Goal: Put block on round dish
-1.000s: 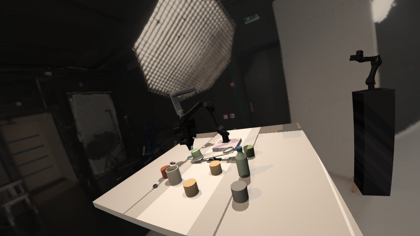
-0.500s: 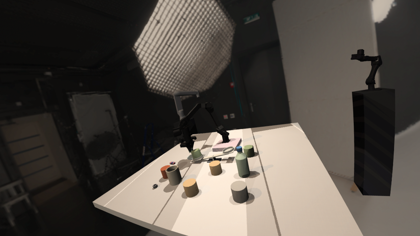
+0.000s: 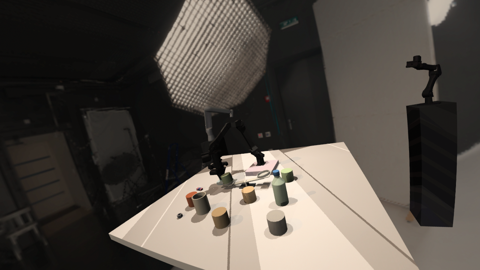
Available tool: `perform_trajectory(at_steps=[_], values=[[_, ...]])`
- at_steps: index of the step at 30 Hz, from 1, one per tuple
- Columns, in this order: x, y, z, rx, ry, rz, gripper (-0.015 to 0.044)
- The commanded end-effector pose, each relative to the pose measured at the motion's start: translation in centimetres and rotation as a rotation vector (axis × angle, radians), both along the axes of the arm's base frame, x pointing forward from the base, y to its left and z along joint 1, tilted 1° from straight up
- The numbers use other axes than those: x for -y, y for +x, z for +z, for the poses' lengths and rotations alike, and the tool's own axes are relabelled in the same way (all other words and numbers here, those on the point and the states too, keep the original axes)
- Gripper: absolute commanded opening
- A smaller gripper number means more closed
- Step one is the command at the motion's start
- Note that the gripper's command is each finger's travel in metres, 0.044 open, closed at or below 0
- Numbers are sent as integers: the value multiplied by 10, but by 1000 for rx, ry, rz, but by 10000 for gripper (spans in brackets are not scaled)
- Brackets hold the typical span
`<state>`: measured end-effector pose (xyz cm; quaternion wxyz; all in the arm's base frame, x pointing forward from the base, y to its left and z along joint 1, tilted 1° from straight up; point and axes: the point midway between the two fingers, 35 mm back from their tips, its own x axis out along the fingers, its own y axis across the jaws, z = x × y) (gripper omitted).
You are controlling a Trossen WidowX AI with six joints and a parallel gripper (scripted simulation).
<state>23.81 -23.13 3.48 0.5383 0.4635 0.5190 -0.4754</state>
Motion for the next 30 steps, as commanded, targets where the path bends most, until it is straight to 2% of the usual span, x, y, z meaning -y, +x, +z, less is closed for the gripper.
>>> perform_trajectory(at_steps=[1, 6, 23, 27, 30], values=[[0, -1, -7, -6, 1, 4, 0], [0, -1, -14, -6, 1, 4, 0], [0, 0, -3, -4, 3, 1, 440], [-1, -1, 40, -5, 1, 3, 440], [-2, -1, 48, -5, 0, 4, 440]])
